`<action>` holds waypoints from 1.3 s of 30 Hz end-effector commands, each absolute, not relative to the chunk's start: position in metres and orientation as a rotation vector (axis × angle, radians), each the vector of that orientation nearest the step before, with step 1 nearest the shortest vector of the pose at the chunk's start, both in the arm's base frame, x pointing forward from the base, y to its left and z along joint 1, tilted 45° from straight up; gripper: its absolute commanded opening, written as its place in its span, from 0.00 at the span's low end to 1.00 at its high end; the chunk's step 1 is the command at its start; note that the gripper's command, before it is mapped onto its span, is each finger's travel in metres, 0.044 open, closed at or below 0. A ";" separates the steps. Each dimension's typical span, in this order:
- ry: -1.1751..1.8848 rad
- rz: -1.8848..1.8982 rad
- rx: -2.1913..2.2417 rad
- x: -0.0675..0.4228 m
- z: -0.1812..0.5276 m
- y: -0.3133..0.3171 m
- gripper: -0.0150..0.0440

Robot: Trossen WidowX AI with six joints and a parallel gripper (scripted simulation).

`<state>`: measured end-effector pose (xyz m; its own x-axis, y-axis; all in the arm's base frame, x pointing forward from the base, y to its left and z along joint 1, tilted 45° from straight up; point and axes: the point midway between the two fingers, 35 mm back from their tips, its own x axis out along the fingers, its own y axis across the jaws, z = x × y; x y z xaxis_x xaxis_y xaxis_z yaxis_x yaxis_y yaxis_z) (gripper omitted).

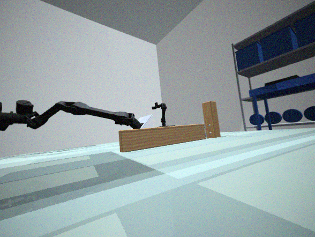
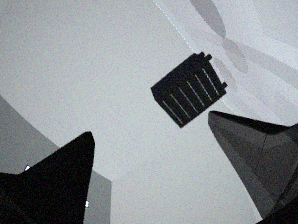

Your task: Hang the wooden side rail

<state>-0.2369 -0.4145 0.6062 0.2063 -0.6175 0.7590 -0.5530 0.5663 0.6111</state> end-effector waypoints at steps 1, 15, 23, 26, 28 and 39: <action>-1.447 -0.060 1.068 -0.237 0.608 -0.413 0.98; -1.479 -0.052 1.051 -0.234 0.632 -0.393 1.00; -1.428 0.042 1.106 -0.172 0.641 -0.413 1.00; -1.411 0.040 1.116 -0.154 0.637 -0.423 1.00; -1.400 0.038 1.122 -0.142 0.634 -0.429 1.00; -1.310 0.022 1.163 -0.052 0.615 -0.461 1.00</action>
<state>-0.0736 -0.4547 0.6207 0.3230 -0.5717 0.7542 -0.6030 0.4900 0.6296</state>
